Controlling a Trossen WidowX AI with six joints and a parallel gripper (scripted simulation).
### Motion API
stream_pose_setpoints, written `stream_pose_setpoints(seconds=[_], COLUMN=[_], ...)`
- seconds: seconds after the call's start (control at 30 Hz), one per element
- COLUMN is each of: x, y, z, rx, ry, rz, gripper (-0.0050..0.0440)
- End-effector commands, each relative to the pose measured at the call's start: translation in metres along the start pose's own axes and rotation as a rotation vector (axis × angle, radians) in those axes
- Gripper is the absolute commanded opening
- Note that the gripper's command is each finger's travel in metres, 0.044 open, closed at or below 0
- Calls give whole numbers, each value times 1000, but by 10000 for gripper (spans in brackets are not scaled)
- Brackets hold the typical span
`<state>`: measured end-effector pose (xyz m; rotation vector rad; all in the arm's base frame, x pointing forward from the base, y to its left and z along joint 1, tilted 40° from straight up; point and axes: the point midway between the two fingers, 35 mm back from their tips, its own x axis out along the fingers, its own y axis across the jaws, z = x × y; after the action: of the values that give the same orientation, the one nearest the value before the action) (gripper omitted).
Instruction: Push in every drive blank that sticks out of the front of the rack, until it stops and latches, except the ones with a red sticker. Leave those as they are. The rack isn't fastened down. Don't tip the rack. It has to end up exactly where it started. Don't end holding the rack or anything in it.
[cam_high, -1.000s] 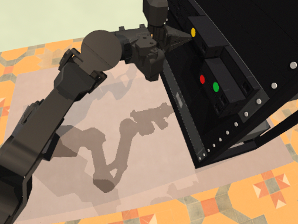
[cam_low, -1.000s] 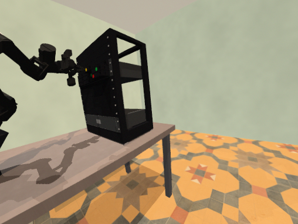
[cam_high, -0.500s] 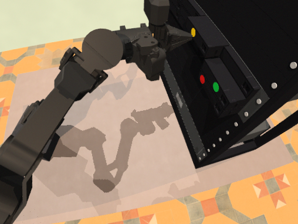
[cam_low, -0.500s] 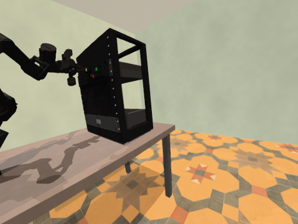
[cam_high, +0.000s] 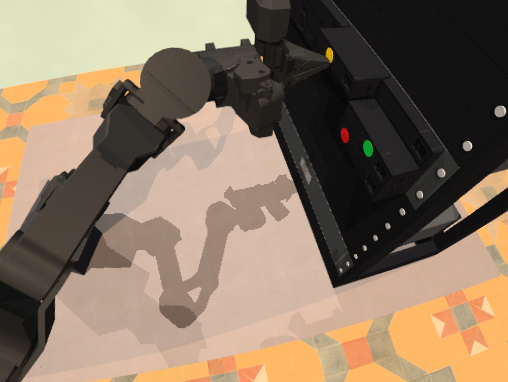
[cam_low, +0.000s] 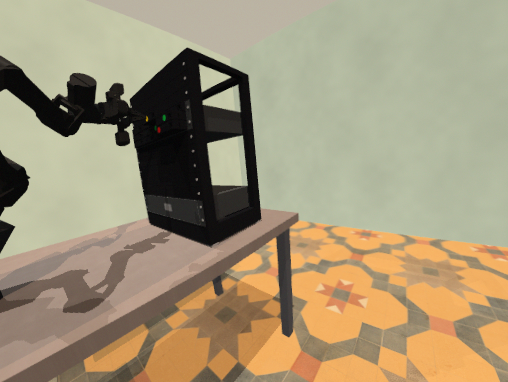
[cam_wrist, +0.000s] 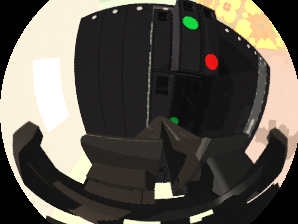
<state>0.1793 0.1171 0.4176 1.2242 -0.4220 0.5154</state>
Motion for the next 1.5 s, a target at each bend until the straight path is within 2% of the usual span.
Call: stream_pose_setpoints(seconds=[0.0, 1.47], x=[3, 31], y=[4, 8], z=[2, 5], rx=[10, 10], ry=[-4, -4], rz=[8, 8], gripper=[0, 0])
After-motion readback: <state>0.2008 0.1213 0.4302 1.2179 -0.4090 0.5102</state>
